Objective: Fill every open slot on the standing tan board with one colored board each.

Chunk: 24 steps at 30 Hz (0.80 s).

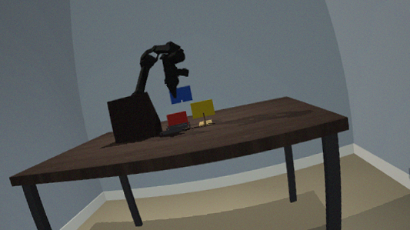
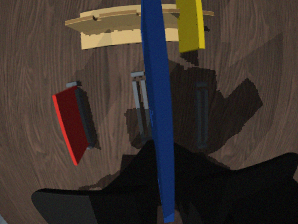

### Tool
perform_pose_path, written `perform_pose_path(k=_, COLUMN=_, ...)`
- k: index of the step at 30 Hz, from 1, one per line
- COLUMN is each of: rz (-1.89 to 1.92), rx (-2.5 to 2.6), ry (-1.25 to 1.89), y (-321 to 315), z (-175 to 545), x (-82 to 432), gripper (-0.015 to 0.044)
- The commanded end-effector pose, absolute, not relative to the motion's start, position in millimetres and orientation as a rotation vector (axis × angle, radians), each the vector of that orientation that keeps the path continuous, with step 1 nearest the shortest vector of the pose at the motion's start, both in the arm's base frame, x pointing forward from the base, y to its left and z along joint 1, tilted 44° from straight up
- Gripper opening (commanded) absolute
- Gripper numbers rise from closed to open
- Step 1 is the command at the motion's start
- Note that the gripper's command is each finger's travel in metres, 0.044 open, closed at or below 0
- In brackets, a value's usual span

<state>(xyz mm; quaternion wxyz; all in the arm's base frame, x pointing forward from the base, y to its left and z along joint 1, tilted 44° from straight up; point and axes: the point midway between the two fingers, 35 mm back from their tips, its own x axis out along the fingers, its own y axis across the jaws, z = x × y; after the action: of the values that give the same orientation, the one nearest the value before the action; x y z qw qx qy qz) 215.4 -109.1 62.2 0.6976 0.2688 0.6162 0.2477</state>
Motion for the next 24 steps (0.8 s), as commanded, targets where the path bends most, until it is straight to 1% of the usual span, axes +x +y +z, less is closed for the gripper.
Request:
perform_pose_path(k=1, rz=0.544, rx=0.603, ry=1.371, y=-112.2, z=64.4, x=227.5, gripper=0.0000)
perform_pose_path(k=24, rz=0.530, rx=0.629, ry=1.376, y=-114.0, z=68.5, x=287.9, gripper=0.0000)
